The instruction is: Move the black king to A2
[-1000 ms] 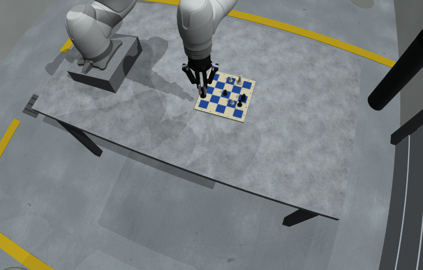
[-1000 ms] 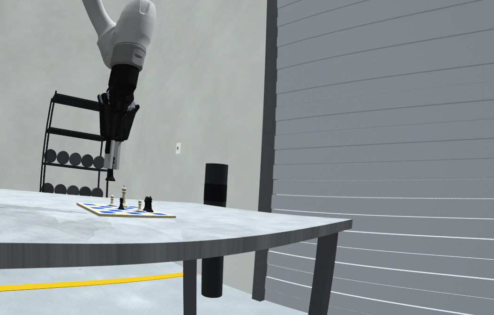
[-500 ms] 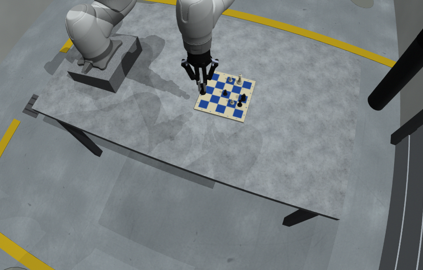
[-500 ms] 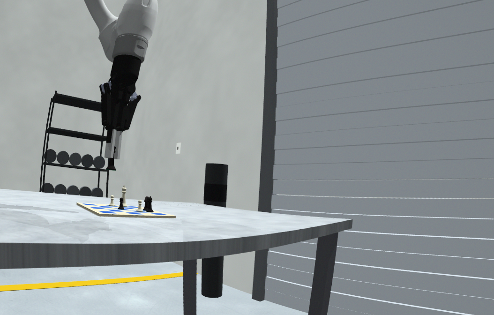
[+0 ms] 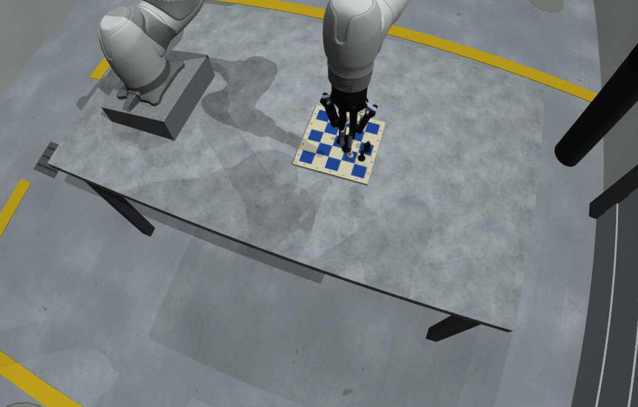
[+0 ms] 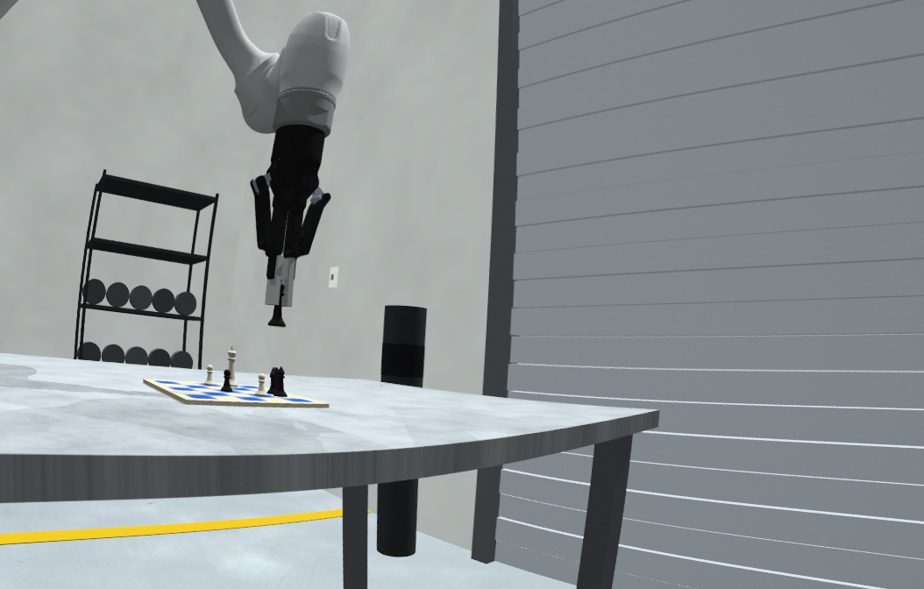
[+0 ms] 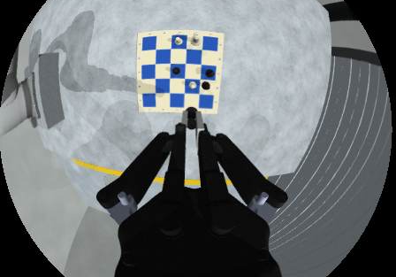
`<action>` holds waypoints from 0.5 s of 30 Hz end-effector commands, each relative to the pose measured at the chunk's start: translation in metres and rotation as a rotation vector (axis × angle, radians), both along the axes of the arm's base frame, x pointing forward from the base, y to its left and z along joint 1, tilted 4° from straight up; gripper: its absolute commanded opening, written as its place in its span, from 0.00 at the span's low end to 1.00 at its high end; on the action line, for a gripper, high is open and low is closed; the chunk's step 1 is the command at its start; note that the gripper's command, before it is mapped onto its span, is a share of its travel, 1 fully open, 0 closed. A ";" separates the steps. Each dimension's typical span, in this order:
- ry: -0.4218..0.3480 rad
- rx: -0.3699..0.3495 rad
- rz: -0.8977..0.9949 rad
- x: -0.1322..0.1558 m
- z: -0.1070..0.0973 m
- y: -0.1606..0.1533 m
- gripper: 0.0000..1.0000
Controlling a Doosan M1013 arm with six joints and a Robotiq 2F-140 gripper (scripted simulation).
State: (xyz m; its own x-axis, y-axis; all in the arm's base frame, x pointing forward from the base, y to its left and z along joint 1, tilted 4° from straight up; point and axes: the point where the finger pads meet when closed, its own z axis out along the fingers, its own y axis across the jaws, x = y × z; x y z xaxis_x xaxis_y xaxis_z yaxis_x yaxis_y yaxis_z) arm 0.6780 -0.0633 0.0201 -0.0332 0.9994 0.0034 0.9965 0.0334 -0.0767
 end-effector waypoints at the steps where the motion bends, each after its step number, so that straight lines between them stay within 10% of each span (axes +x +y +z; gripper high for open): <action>1: 0.000 0.000 0.000 0.000 0.000 0.000 0.00; 15: 0.001 0.000 -0.001 0.000 -0.008 0.000 0.00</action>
